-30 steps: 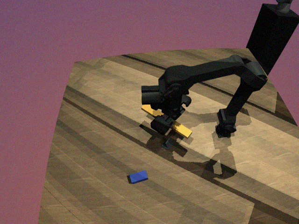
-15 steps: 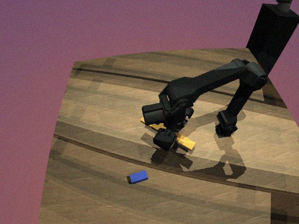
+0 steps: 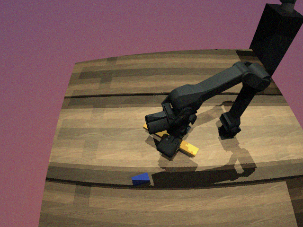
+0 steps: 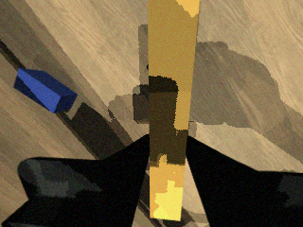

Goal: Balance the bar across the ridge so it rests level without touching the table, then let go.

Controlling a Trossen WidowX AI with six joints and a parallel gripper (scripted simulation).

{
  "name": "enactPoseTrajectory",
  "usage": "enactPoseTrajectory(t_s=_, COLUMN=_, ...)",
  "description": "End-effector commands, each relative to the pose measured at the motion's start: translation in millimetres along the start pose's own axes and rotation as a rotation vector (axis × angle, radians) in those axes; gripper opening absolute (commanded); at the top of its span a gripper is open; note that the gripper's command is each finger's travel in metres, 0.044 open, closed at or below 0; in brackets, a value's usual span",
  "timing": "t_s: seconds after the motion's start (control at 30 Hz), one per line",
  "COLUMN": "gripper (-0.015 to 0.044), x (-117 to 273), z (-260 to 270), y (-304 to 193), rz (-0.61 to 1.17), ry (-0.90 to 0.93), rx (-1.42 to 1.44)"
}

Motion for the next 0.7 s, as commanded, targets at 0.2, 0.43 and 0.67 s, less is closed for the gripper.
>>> enactPoseTrajectory(t_s=0.2, gripper=0.0, x=-16.0, z=0.2, y=0.2, rz=0.002, ry=0.004, rx=-0.003)
enactPoseTrajectory(t_s=0.43, gripper=0.0, x=-27.4, z=-0.7, y=0.3, rz=0.002, ry=0.004, rx=-0.003)
enactPoseTrajectory(t_s=0.67, gripper=0.0, x=-29.5, z=-0.7, y=0.4, rz=0.002, ry=0.004, rx=-0.003)
Point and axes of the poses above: the point midway between the two fingers, 35 mm back from their tips, its own x axis back along the fingers, its own z axis across the jaws, y = z × x, the point moved 4 cm from there along x, back along the fingers, and after that the axes turned 11 degrees about -x, right-handed, at the moved point
